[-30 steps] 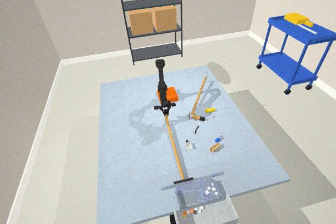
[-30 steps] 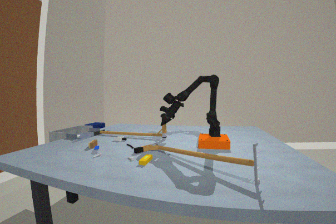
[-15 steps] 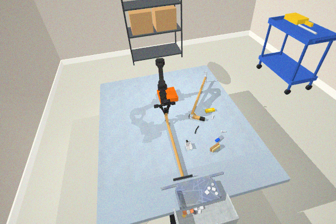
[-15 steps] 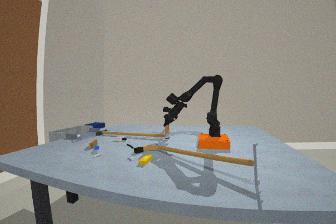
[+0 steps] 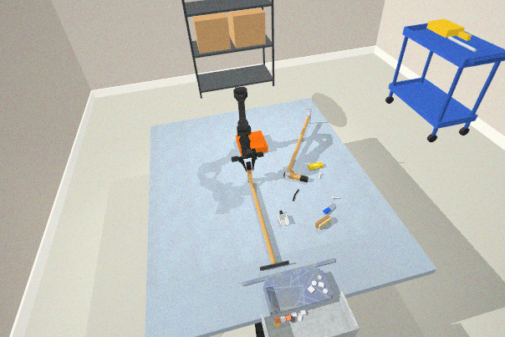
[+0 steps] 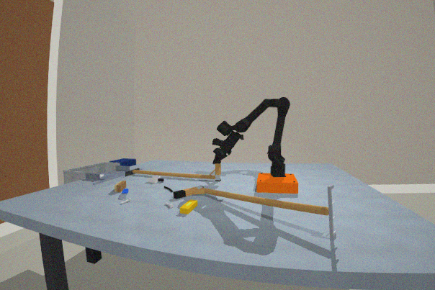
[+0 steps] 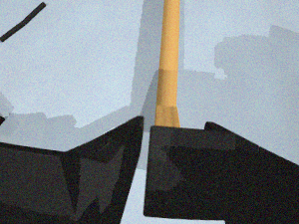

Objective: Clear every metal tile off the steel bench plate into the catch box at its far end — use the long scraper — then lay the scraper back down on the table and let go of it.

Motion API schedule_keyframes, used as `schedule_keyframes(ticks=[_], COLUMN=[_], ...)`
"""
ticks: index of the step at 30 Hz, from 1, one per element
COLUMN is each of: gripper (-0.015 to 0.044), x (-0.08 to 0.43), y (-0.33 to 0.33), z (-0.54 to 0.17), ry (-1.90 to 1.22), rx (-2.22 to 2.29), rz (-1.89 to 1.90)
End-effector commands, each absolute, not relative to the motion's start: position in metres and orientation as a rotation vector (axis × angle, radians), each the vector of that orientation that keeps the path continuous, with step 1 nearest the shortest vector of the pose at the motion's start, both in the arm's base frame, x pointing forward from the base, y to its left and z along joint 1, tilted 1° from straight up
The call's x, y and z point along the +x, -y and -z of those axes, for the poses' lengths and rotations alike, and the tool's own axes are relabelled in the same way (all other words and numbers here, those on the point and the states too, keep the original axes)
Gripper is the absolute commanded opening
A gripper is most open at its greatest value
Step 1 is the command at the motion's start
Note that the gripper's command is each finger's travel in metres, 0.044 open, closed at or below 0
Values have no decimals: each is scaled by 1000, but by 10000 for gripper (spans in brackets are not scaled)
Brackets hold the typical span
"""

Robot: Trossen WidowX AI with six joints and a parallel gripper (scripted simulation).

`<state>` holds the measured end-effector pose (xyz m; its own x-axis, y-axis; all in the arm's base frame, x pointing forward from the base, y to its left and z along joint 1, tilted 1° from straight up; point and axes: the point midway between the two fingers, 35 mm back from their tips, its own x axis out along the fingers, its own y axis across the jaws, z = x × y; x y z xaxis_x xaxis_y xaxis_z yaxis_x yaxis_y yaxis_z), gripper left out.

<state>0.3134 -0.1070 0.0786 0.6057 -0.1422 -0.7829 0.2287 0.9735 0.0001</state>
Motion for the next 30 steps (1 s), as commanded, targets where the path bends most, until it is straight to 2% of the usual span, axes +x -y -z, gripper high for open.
schedule_keyframes(ticks=[1,7,30], gripper=[289,440,440], x=[314,309,277], y=[107,106,99], z=[-79,-86,-127], ry=[-894,-894,-893], rx=[103,103,104], rz=[215,215,215])
